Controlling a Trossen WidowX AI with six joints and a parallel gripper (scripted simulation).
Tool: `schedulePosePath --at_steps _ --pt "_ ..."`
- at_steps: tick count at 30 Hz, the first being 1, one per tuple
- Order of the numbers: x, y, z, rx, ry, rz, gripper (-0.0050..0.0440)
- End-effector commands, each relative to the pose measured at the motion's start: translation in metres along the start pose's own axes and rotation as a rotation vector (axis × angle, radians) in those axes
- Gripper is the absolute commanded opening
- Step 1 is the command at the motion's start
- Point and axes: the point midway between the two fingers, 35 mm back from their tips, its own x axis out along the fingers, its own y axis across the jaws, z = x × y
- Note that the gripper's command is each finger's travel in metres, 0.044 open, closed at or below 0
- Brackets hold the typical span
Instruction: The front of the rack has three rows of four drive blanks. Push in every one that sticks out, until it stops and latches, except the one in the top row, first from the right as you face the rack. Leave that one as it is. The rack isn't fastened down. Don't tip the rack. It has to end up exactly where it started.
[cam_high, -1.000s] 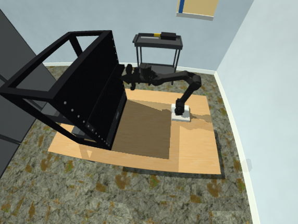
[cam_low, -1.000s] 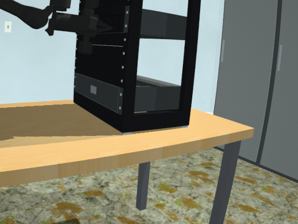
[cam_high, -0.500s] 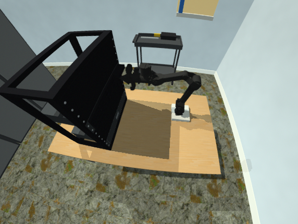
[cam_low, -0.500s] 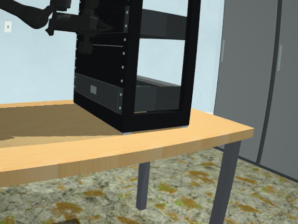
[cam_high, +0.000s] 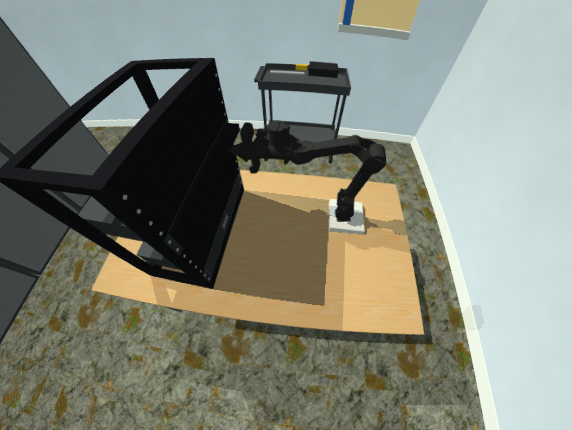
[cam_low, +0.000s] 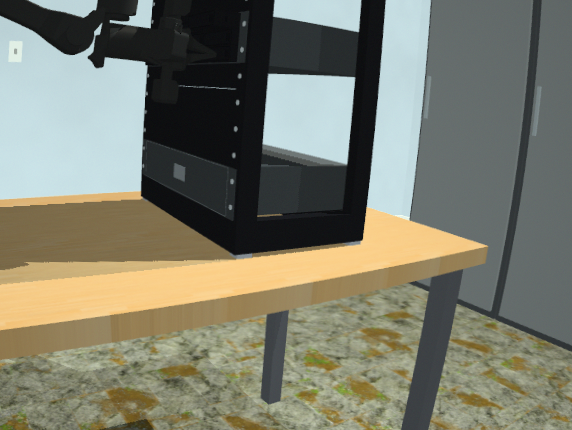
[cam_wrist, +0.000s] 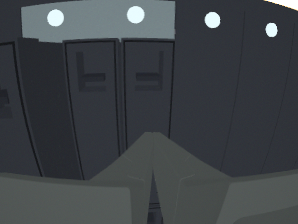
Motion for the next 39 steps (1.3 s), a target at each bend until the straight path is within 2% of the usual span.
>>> schedulePosePath --at_steps 1,19,27,39 --pt "0.001 0.025 0.0 -0.006 -0.003 0.064 0.0" --pt "0.0 0.025 0.0 -0.006 -0.003 0.064 0.0" --pt "-0.011 0.025 0.0 -0.006 -0.003 0.064 0.0" --pt "-0.069 0.023 0.0 -0.006 -0.003 0.064 0.0"
